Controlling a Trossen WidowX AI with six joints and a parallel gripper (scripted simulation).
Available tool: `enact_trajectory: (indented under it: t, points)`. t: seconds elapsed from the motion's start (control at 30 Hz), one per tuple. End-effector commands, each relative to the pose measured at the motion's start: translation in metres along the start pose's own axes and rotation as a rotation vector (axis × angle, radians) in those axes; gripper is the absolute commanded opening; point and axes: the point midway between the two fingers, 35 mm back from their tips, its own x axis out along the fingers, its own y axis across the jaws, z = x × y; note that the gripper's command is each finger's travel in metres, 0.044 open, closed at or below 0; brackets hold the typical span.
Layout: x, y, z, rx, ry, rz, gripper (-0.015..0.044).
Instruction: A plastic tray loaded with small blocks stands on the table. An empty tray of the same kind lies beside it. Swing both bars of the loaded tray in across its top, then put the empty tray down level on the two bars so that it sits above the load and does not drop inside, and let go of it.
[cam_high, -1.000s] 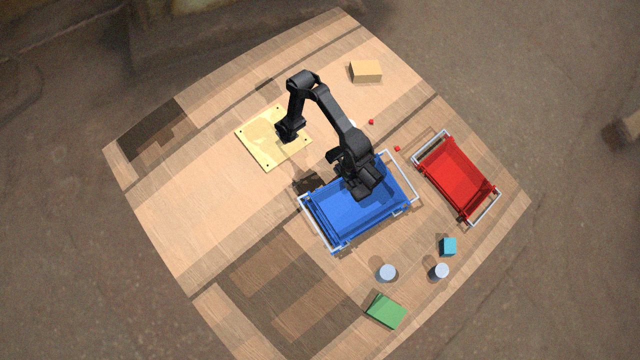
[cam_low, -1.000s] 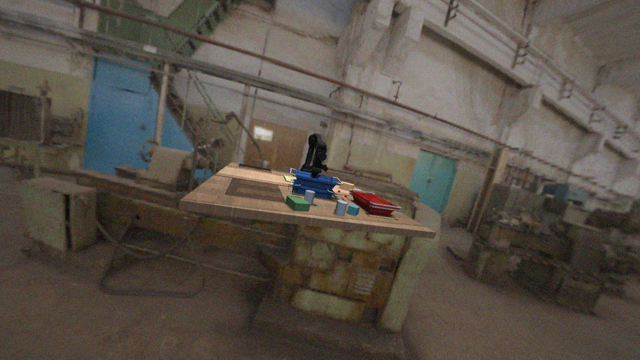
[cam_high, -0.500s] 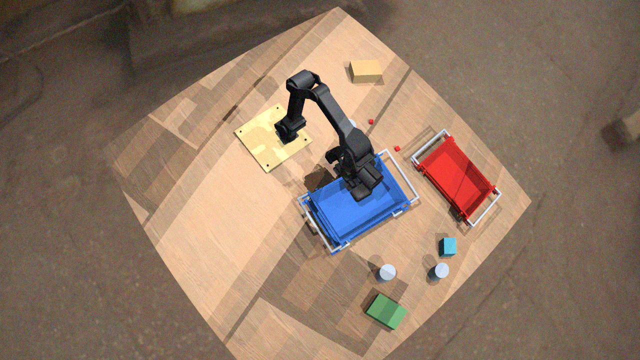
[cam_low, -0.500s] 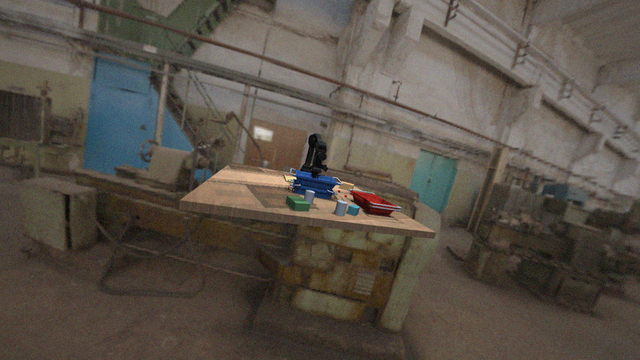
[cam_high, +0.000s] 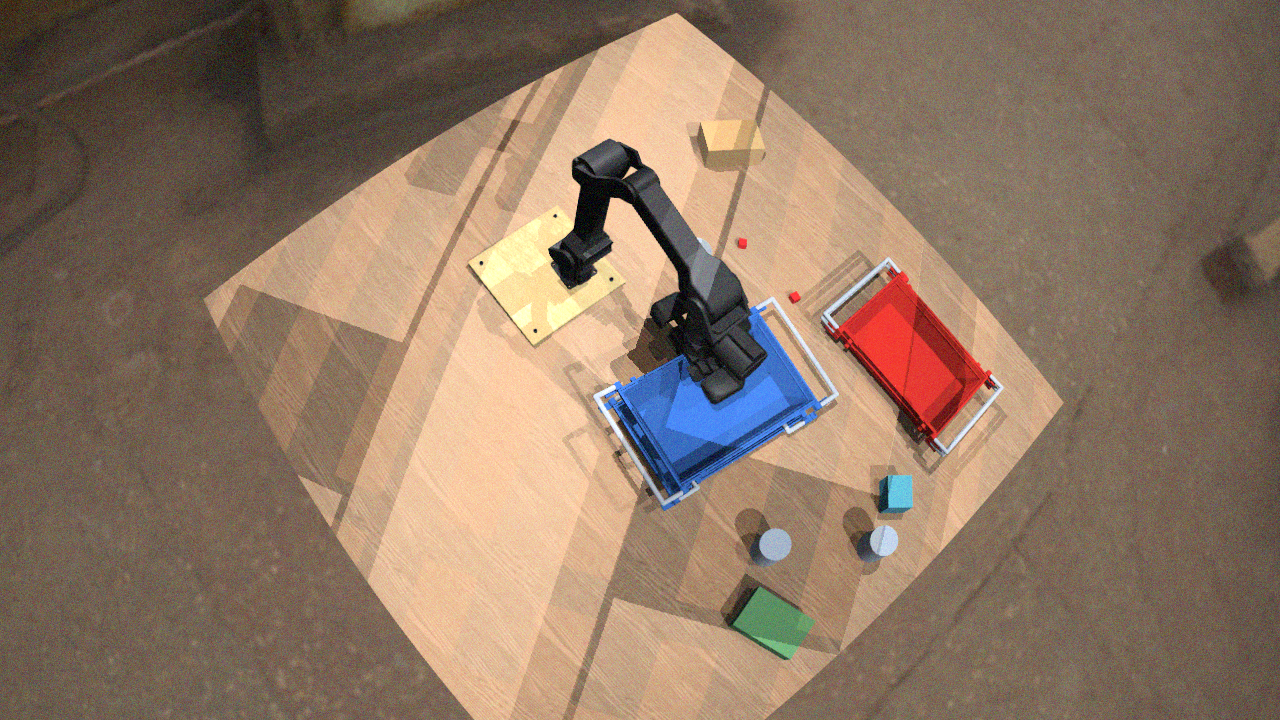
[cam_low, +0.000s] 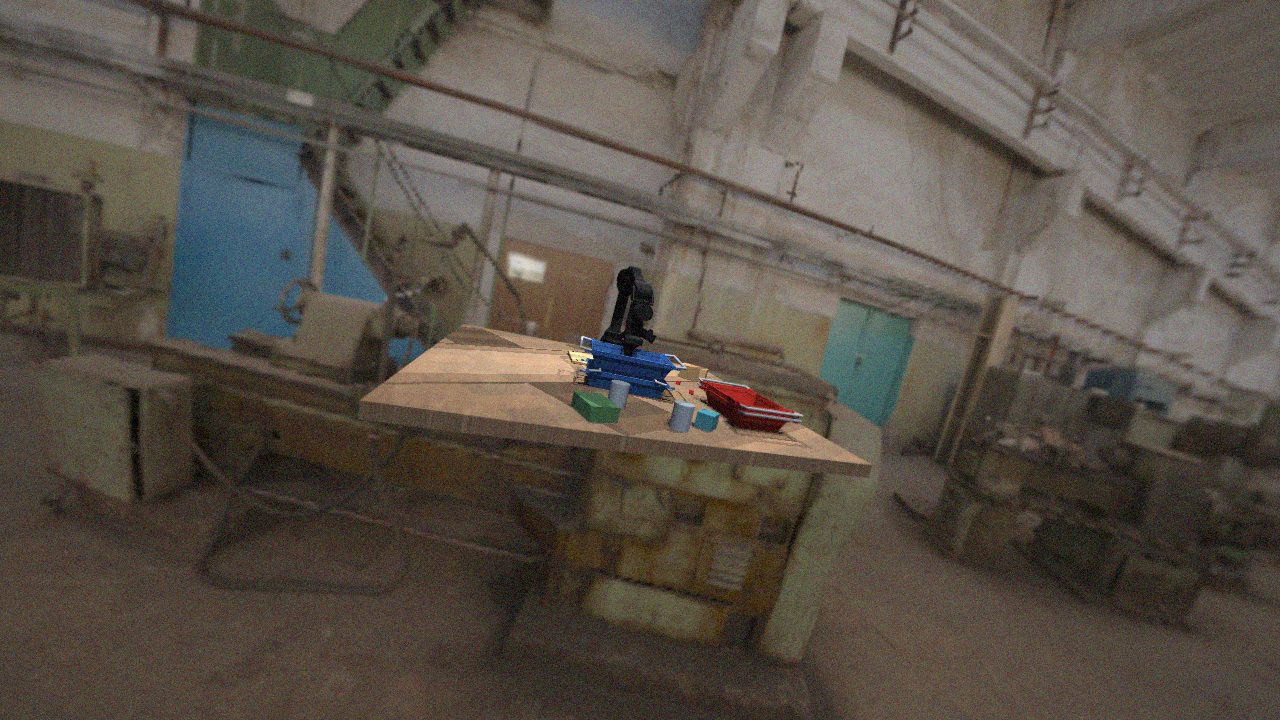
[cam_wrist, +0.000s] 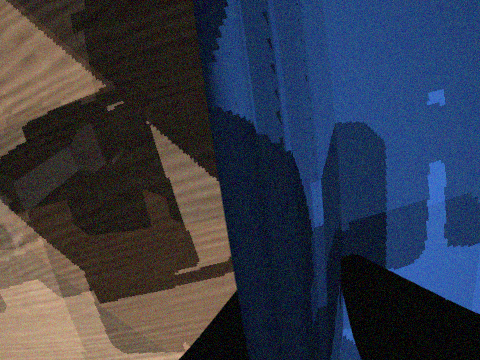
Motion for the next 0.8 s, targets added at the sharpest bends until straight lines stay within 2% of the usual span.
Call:
enact_trajectory:
  t: [0.0, 0.77]
  points:
    - [0.0028, 0.0041, -0.0024, 0.008, 0.004, 0.019, 0.0103]
    - [0.0028, 0.0041, -0.0024, 0.008, 0.004, 0.019, 0.044]
